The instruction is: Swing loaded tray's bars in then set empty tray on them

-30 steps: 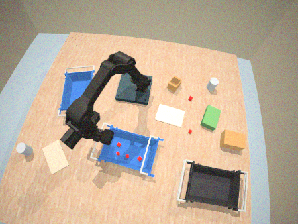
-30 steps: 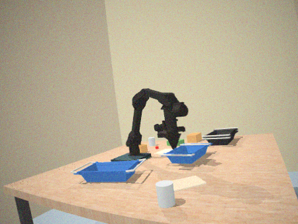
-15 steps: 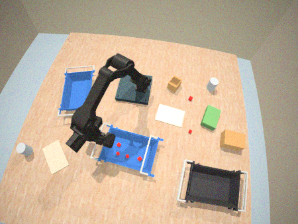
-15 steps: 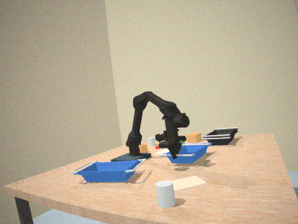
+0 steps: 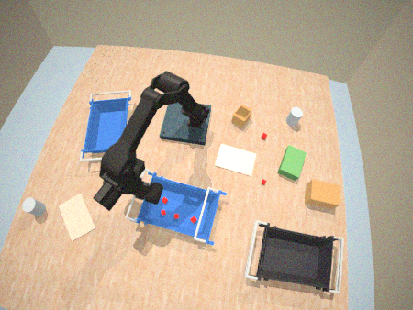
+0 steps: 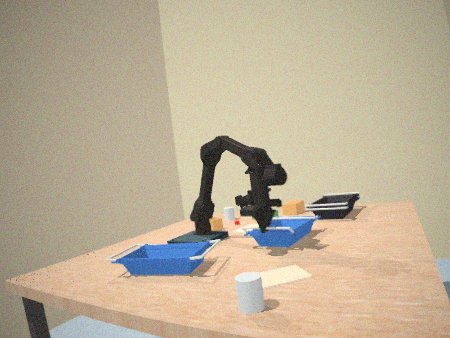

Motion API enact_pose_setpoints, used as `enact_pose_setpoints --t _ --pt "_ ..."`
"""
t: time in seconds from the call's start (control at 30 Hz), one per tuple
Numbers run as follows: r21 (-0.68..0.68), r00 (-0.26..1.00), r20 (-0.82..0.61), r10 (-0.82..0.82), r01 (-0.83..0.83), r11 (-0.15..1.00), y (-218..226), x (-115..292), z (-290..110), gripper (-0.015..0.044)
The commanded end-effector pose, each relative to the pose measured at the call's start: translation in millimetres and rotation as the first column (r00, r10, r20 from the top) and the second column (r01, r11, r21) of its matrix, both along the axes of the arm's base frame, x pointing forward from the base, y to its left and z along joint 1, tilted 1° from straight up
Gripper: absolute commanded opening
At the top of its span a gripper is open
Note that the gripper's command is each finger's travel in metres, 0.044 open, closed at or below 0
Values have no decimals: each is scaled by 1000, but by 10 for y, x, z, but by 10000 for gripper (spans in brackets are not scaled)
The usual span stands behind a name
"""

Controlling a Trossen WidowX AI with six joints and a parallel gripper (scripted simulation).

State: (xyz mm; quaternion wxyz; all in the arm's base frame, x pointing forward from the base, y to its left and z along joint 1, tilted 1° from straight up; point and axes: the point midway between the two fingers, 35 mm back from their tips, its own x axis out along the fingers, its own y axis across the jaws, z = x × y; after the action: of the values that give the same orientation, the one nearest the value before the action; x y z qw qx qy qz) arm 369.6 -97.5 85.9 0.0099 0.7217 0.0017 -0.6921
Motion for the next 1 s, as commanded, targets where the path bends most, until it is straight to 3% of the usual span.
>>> enact_pose_setpoints --t 0.0,0.57,0.97 --pt "13 1000 3 11 -11 1000 170 14 64 82" --pt "16 1000 3 11 -11 1000 641 10 -117 82" --pt "16 1000 3 11 -11 1000 600 2 337 82"
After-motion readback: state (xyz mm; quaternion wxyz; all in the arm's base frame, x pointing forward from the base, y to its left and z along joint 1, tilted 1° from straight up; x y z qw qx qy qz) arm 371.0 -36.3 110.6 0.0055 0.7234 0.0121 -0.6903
